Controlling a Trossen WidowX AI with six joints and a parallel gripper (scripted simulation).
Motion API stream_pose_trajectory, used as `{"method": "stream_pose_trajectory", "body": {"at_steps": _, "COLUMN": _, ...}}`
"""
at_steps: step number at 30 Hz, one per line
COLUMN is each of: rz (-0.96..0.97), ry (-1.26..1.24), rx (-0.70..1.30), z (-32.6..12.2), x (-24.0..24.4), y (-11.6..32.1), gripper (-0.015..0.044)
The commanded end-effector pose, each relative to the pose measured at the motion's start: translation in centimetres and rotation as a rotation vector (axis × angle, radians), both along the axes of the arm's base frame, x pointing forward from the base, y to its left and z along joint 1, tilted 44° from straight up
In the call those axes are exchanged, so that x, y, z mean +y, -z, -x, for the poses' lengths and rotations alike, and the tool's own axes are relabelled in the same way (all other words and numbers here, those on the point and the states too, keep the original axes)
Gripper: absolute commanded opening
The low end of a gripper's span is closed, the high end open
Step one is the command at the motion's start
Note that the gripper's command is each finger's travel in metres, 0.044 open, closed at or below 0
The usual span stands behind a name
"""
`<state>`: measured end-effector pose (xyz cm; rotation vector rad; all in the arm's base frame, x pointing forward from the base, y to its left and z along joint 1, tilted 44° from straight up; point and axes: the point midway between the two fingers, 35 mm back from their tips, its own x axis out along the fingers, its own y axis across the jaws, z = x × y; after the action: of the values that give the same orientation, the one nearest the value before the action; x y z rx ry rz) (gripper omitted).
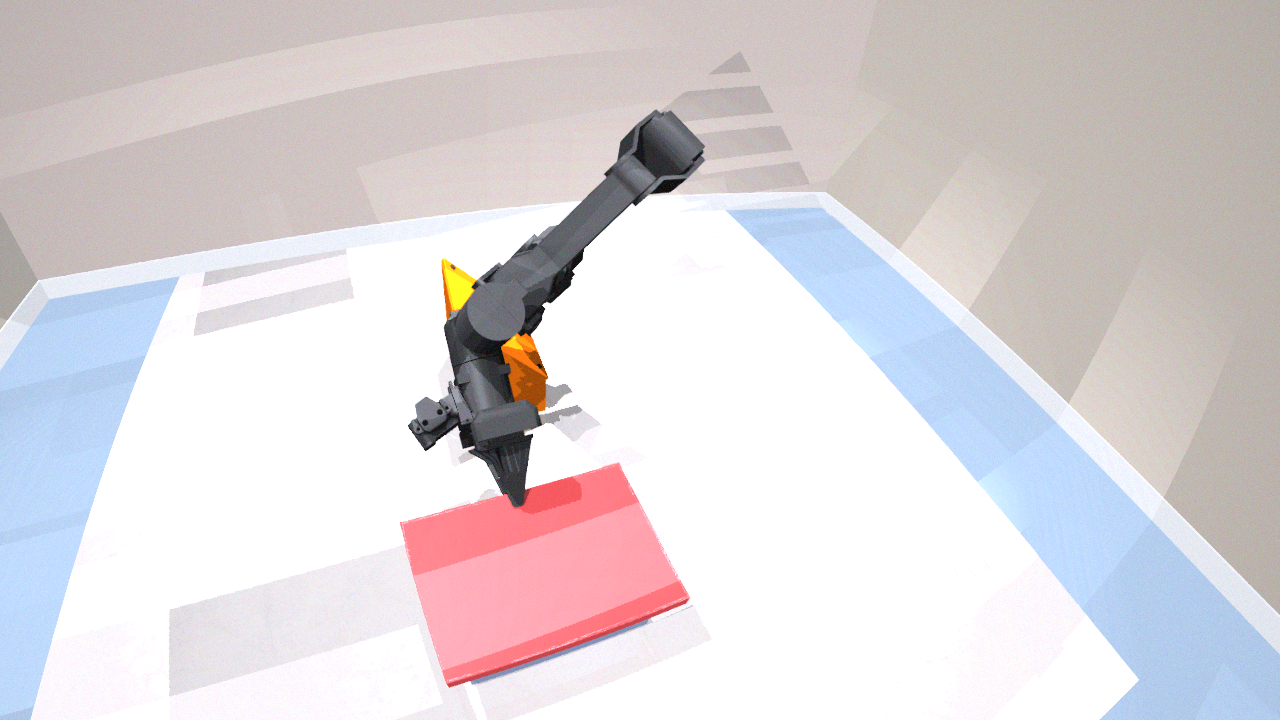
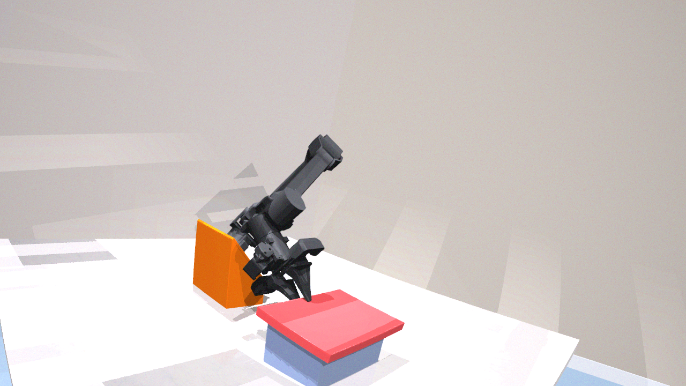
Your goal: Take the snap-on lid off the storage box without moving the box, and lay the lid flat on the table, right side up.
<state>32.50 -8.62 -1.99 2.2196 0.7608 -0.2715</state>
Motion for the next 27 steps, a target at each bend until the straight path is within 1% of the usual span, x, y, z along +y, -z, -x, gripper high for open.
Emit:
{"method": "stream_pose_trajectory", "body": {"at_steps": 1, "rz": 0.002, "ry": 0.003, "rx": 0.002, "z": 0.0, "x": -0.3, "y": -0.3, "gripper": 0.0000}}
{"method": "stream_pose_trajectory", "body": {"at_steps": 27, "rz": 0.004, "ry": 0.003, "rx": 0.002, "z": -0.6, "x": -2.7, "y": -2.8, "gripper": 0.0000}}
